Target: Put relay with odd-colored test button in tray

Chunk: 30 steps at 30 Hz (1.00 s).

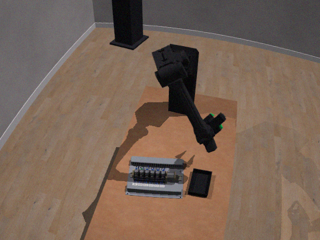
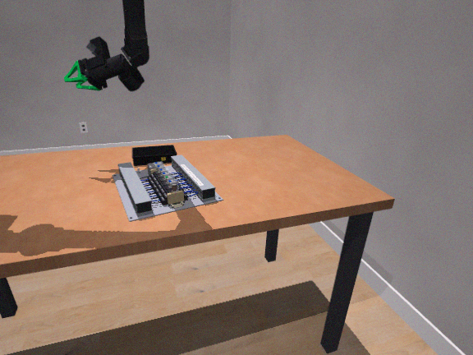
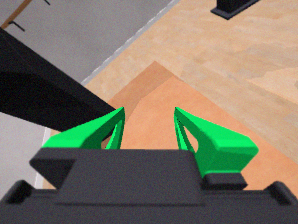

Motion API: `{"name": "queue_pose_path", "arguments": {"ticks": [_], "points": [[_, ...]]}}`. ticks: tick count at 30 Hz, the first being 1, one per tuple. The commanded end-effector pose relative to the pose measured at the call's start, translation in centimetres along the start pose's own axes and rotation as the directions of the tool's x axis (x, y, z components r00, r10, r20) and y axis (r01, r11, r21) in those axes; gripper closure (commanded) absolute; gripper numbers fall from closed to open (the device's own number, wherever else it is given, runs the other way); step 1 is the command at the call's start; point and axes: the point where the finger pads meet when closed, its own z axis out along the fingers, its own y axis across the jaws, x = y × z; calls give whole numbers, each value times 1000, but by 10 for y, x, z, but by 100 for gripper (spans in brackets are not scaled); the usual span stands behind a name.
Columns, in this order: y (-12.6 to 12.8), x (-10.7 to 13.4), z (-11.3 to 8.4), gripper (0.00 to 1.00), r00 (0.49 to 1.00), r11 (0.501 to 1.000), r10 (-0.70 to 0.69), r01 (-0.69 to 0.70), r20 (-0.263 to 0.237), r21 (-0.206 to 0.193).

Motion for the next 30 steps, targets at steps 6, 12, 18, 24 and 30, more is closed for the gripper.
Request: {"name": "queue_pose_path", "arguments": {"ticks": [6,12,18,24,30], "points": [[-19,56,-37,41,992,979,65,-42,-110,198],[-26,118,-76,41,964,928,166,-81,-210,362],[-24,161,-106,41,930,879,247,-97,-271,467],[-10,221,-157,41,859,790,377,-102,-348,604],[14,270,-205,41,771,700,497,-87,-397,708]]}}
